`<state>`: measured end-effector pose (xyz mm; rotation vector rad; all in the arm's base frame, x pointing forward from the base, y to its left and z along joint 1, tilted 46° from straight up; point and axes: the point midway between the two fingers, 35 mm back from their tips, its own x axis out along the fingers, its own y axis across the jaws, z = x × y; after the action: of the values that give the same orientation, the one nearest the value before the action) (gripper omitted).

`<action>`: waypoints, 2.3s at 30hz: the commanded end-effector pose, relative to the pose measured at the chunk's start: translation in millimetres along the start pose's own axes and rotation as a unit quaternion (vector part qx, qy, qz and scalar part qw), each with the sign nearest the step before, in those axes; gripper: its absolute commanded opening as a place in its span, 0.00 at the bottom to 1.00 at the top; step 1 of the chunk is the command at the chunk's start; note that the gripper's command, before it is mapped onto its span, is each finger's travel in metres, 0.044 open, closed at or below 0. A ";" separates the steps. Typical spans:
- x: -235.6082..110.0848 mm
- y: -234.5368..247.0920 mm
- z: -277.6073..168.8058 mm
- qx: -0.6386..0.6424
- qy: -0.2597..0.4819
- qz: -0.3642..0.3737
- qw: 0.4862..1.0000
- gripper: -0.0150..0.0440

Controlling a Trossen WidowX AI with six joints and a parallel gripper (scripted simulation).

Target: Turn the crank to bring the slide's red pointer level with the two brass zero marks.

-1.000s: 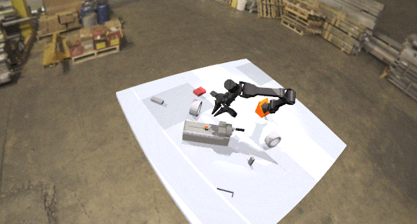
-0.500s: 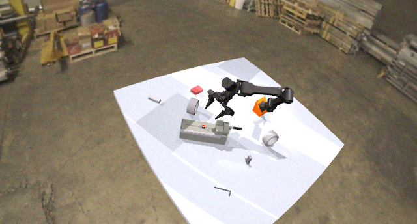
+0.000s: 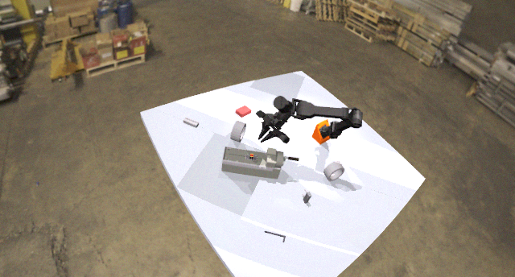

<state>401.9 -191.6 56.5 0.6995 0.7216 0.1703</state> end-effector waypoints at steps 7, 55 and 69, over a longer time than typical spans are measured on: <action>0.0 0.0 0.0 0.000 0.000 0.000 1.000 0.25; 0.0 0.1 0.0 0.000 0.000 0.000 1.000 0.25; 0.0 0.3 0.0 0.000 0.000 0.001 1.000 0.25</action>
<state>402.0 -191.4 56.7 0.7006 0.7211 0.1717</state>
